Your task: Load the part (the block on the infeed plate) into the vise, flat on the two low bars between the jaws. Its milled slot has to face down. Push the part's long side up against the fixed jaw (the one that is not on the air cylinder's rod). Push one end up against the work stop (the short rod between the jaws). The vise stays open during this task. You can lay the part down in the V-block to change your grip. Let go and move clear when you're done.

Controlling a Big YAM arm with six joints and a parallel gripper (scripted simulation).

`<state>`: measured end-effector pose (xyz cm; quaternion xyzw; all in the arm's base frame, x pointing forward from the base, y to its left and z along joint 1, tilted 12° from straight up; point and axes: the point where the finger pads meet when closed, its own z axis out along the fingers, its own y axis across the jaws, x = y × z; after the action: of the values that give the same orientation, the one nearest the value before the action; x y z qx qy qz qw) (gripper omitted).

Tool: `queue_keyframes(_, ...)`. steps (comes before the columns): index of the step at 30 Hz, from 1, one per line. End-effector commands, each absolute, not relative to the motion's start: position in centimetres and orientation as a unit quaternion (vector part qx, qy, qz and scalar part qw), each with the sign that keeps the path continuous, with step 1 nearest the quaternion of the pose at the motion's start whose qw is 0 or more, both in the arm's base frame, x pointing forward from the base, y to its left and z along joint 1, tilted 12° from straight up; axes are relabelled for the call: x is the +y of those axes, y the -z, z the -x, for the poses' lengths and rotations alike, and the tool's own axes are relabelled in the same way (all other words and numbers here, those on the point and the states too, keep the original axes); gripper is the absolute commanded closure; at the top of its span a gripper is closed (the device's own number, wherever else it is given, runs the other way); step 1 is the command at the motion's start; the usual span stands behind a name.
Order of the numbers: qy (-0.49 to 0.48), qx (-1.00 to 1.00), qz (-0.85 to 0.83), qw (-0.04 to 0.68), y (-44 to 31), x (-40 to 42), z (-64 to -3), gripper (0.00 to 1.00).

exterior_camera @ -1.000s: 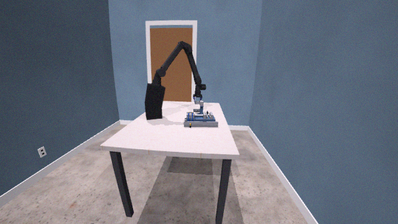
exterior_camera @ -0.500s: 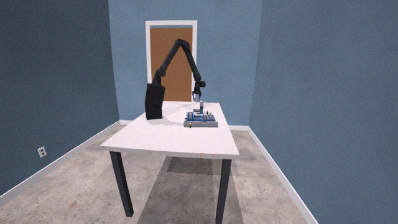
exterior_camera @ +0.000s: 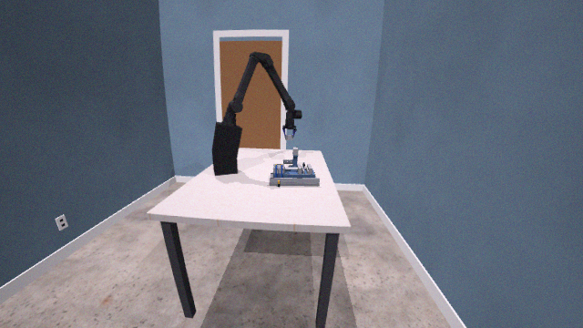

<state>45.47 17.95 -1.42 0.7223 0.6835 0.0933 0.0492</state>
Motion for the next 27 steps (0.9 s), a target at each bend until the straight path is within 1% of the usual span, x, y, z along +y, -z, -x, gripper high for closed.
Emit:
queue_keyframes(1,-0.103,0.68,-0.724,0.053,-0.5,18.5,-46.0,1.0)
queue_keyframes(8,-0.108,0.679,-0.724,0.055,-1.9,18.7,-46.2,1.0)
queue_keyframes(9,-0.09,0.681,-0.725,0.048,-0.2,18.5,-45.9,1.0)
queue_keyframes(11,-0.092,0.681,-0.725,0.049,-0.7,18.5,-45.9,1.0)
queue_keyframes(13,-0.112,0.679,-0.724,0.057,-2.8,18.7,-46.4,1.0)
queue_keyframes(16,-0.113,0.679,-0.723,0.057,-3.2,18.8,-46.5,1.0)
queue_keyframes(19,-0.103,0.68,-0.724,0.053,-2.1,18.7,-46.4,1.0)
queue_keyframes(27,-0.108,0.679,-0.724,0.055,-2.3,18.8,-46.6,1.0)
